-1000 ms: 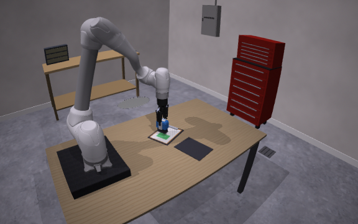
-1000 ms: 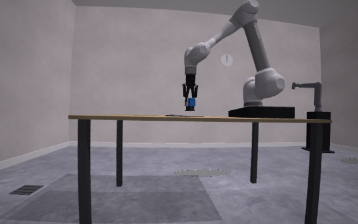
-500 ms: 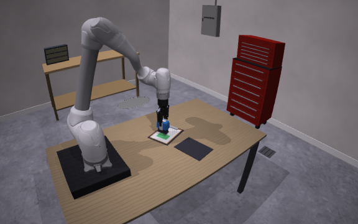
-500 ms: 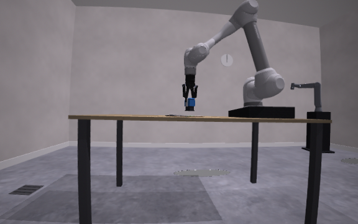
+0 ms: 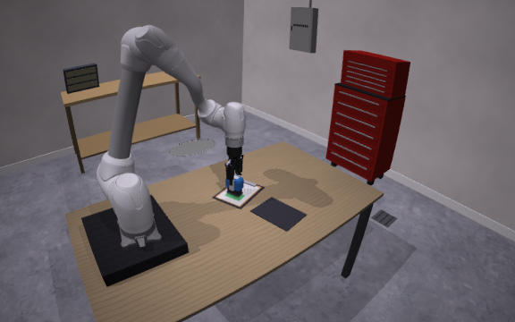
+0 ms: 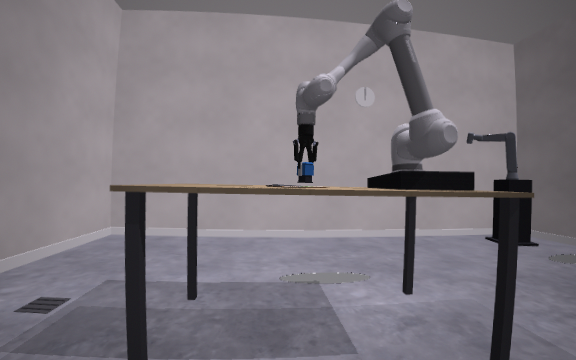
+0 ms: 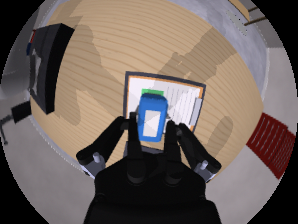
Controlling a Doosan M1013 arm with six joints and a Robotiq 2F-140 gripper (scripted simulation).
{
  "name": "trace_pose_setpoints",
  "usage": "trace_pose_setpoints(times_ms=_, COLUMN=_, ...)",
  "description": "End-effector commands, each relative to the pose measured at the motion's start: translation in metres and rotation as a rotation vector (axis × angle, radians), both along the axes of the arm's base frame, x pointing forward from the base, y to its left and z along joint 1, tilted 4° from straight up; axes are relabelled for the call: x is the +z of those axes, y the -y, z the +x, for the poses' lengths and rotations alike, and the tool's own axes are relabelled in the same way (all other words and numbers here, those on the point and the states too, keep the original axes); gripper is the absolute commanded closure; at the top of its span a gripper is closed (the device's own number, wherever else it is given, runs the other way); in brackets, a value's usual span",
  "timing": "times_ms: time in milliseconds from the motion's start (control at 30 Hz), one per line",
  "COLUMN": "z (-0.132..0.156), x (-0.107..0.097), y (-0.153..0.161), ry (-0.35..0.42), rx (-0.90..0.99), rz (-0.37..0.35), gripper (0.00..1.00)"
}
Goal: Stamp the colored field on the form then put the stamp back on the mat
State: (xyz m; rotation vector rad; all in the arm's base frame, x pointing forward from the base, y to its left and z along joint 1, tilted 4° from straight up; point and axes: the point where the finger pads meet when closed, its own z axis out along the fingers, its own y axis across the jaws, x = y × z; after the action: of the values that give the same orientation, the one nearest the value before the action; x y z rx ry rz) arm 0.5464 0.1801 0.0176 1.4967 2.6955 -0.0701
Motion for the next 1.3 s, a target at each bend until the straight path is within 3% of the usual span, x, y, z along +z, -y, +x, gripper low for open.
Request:
trace_pose_setpoints(times_ms=0, z=0.0, x=-0.007, y=0.0, ry=0.0, rx=0.0, rz=0.0, gripper=0.81)
trace_pose_setpoints(times_ms=700, z=0.001, x=-0.017, y=0.001, ry=0.0, rx=0.0, rz=0.0, gripper=0.81)
trace_pose_setpoints(times_ms=1267, z=0.001, x=-0.04, y=0.003, ry=0.0, rx=0.0, rz=0.0, gripper=0.81)
